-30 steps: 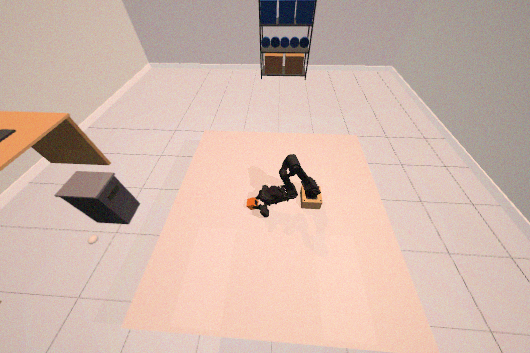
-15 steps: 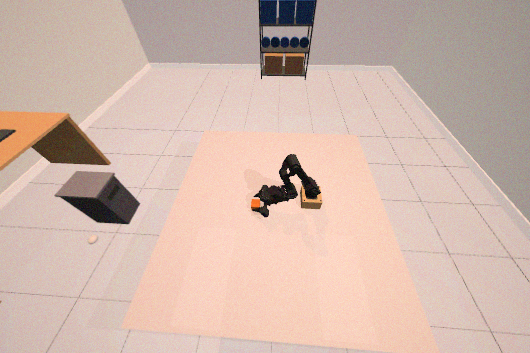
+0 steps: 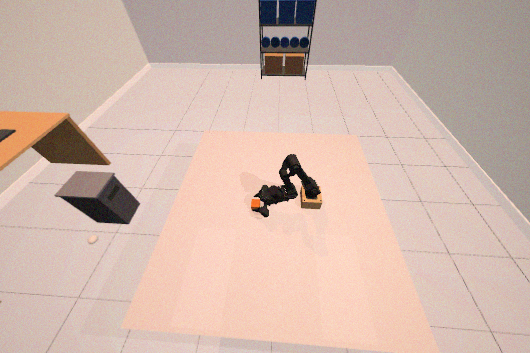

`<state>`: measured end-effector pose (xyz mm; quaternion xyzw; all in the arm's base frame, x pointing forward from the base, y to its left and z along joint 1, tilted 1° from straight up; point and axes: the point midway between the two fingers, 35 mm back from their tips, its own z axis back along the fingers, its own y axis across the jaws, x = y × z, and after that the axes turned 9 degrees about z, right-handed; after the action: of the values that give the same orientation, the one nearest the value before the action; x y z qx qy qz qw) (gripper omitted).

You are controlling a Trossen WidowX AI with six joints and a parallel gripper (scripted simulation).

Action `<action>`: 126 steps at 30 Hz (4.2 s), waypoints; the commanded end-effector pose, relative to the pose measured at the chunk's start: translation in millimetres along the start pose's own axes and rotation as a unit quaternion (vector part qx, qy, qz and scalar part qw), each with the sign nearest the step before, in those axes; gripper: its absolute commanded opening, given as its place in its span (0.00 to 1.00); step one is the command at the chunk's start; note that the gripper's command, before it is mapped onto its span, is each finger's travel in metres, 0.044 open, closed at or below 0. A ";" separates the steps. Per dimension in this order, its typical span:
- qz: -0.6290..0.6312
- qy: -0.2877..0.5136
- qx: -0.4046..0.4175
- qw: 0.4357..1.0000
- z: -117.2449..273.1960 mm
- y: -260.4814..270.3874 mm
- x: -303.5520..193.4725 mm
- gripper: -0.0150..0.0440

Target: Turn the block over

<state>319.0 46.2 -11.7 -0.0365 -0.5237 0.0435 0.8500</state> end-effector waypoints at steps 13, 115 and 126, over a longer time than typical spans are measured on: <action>0.005 0.050 0.007 0.999 -9.5 2.1 4.6 1.00; 0.001 0.502 0.076 0.861 -13.3 -1.7 14.2 0.64; 0.001 0.502 0.076 0.861 -13.3 -1.7 14.2 0.52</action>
<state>337.8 45.7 -4.1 0.0100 -0.0219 0.0595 0.9979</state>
